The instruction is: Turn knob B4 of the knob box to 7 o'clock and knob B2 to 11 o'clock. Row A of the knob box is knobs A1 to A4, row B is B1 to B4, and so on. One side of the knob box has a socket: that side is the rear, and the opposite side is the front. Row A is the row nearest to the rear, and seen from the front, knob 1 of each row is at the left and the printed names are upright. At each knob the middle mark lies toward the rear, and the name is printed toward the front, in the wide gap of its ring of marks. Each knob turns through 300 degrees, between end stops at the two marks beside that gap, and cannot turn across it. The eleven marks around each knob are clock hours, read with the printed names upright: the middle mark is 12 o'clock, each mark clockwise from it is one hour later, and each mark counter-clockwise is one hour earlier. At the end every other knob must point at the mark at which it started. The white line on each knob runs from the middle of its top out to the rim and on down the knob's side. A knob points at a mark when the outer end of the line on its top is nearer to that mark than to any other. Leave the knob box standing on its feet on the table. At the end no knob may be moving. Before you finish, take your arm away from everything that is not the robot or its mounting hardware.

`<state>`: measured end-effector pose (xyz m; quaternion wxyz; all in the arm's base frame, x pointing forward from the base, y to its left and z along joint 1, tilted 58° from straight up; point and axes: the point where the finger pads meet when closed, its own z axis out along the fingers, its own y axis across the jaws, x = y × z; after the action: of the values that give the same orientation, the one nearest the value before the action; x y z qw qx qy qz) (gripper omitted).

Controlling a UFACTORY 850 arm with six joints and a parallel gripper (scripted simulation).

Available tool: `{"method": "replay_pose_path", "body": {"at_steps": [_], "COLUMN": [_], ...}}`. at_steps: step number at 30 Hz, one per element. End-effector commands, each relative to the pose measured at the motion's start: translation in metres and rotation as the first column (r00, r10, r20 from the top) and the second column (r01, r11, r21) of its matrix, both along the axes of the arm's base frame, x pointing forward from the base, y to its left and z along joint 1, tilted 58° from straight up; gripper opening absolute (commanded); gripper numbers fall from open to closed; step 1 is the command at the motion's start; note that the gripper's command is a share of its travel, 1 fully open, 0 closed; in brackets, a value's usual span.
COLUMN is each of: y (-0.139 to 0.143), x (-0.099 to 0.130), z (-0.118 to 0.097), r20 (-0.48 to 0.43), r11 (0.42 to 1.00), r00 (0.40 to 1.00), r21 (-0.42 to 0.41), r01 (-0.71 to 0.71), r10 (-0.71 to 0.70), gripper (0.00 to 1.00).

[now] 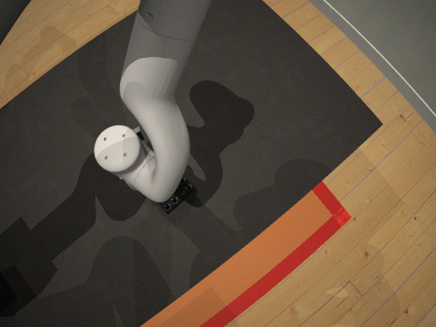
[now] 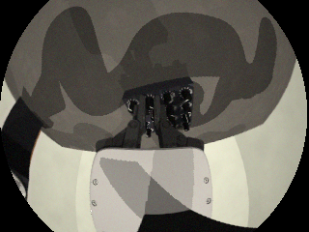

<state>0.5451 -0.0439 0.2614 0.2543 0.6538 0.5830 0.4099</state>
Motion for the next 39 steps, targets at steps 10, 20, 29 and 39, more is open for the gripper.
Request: {"method": "replay_pose_path", "body": {"at_steps": [10, 20, 29, 39], "y": [-0.0001, -0.0001, -0.0001, -0.0001], "x": [-0.0001, -0.0001, -0.0001, -0.0001], "z": [0.0002, 0.0002, 0.0002, 0.0002], "r20": [0.02, 0.023, 0.024, 0.024], "r11": [0.987, 0.978, 0.977, 0.977], "r00": [0.996, 0.993, 0.993, 0.993], "r21": [-0.139, -0.181, -0.185, -0.185], "r01": [-0.081, -0.107, -0.109, -0.109], "r10": [0.085, 0.113, 0.116, 0.116], "gripper": [0.08, 0.08, 0.08, 0.19]}}
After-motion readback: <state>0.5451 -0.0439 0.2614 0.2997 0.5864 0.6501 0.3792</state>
